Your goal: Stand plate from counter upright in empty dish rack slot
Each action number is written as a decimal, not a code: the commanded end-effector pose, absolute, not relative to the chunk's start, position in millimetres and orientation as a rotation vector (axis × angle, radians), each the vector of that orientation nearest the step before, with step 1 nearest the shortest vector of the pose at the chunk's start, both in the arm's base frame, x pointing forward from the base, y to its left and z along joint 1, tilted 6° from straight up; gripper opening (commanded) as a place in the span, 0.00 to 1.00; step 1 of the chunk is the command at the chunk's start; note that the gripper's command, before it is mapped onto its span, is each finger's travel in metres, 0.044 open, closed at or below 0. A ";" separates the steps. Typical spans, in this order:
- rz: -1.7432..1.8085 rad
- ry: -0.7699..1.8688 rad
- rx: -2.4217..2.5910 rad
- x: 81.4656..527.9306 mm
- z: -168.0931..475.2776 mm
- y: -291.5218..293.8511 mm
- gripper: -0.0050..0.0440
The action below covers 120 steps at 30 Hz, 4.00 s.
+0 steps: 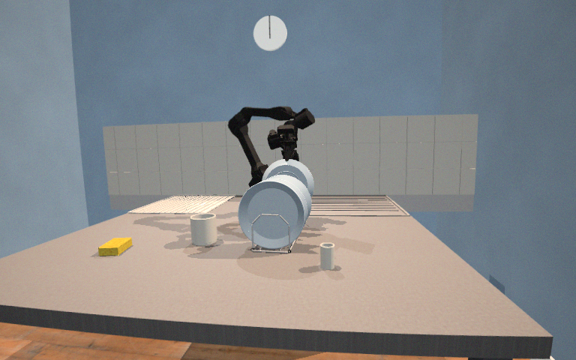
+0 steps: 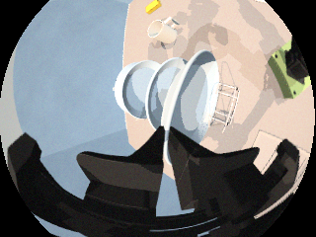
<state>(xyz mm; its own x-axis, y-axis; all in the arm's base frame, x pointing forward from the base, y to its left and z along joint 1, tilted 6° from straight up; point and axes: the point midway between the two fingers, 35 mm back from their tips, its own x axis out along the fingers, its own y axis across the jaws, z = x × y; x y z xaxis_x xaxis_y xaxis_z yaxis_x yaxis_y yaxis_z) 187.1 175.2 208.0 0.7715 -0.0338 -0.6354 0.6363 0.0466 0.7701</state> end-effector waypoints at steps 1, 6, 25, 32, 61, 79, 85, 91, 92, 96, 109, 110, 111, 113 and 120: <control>-0.542 0.516 1.451 187.8 207.8 174.4 0.10; -0.542 0.516 1.451 187.9 205.4 174.2 0.10; -0.542 0.516 1.451 188.5 195.8 173.4 0.10; -0.542 0.516 1.451 188.8 191.6 173.1 0.10; -0.542 0.516 1.451 189.7 176.5 172.0 0.10; -0.542 0.516 1.451 190.4 166.9 171.2 0.10; -0.542 0.516 1.451 190.6 163.3 170.9 0.10; -0.542 0.516 1.451 190.8 160.3 170.7 0.10; -0.542 0.516 1.451 190.8 160.3 170.7 0.10; -0.542 0.516 1.451 190.9 157.9 170.5 0.10; -0.542 0.516 1.451 191.5 156.3 170.4 0.10; -0.538 0.516 1.454 191.6 158.8 171.2 0.10; -0.538 0.516 1.454 191.6 158.8 171.2 0.10; -0.538 0.516 1.454 191.6 158.8 171.2 0.10; -0.538 0.516 1.454 191.6 158.8 171.2 0.10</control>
